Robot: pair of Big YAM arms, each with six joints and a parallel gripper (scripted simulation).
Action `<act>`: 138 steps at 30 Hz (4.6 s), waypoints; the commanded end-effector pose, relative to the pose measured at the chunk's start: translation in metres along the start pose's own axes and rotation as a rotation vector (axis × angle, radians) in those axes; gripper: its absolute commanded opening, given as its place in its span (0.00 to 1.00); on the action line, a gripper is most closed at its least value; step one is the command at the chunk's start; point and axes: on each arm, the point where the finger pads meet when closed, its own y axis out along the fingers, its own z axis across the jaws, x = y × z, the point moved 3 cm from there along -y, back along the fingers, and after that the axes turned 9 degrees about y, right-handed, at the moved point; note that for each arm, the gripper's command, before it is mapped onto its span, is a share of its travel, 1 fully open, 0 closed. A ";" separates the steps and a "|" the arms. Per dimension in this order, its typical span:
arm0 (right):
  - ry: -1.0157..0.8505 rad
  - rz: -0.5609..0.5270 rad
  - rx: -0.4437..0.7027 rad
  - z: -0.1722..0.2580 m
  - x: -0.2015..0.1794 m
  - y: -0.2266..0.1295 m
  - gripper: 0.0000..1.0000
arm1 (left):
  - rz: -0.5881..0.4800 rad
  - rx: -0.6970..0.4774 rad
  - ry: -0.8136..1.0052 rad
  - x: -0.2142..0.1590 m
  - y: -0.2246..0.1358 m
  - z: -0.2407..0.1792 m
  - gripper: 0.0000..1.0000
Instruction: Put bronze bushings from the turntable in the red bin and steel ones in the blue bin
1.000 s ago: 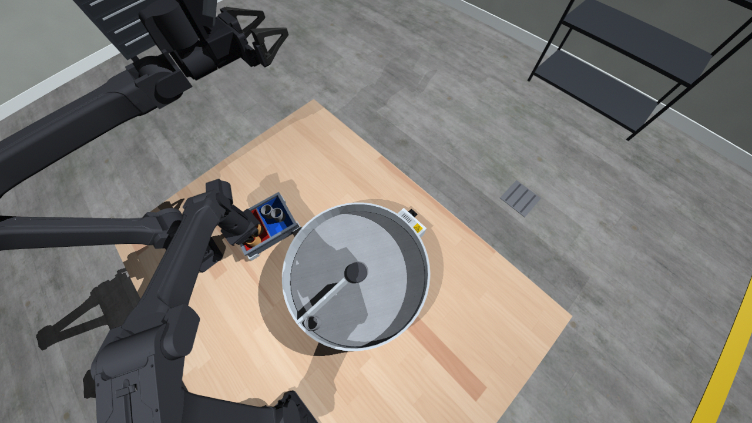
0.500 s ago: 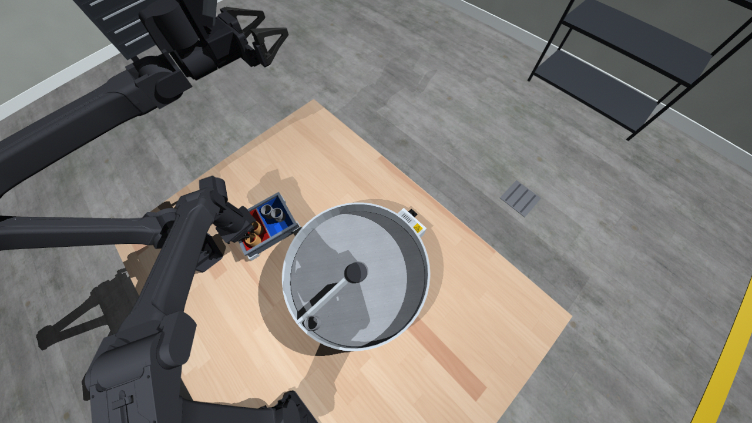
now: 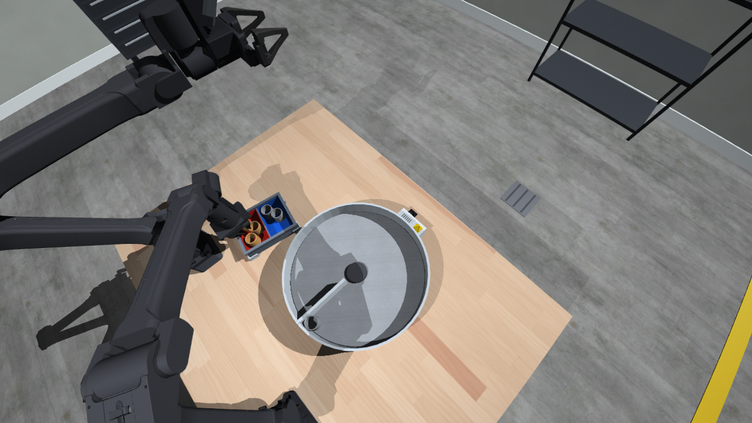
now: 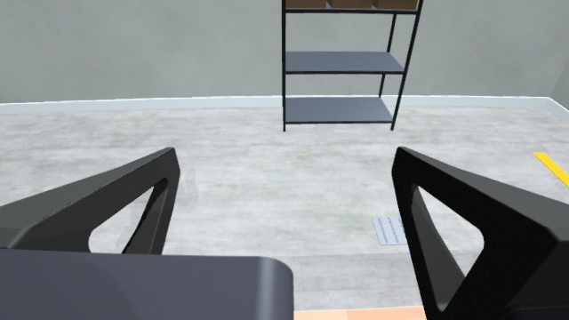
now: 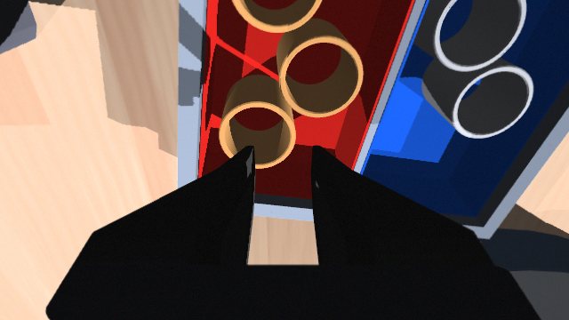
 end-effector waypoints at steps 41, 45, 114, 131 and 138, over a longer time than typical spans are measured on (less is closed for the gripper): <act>1.134 -0.565 -0.277 -0.101 -0.380 -0.141 1.00 | -0.039 -1.088 0.113 -0.117 -0.358 -0.254 1.00; 1.129 -0.560 -0.275 -0.100 -0.380 -0.140 1.00 | -0.038 -1.125 0.122 -0.127 -0.369 -0.256 1.00; -0.016 0.039 0.034 -0.069 -0.343 -0.030 0.29 | 0.136 -1.221 0.273 -0.173 -0.386 -0.253 1.00; -0.015 0.035 0.029 -0.067 -0.345 -0.017 0.10 | 0.125 -1.219 0.254 -0.165 -0.386 -0.252 1.00; -0.015 0.021 0.014 -0.071 -0.341 -0.031 0.00 | 0.125 -1.219 0.254 -0.165 -0.386 -0.252 1.00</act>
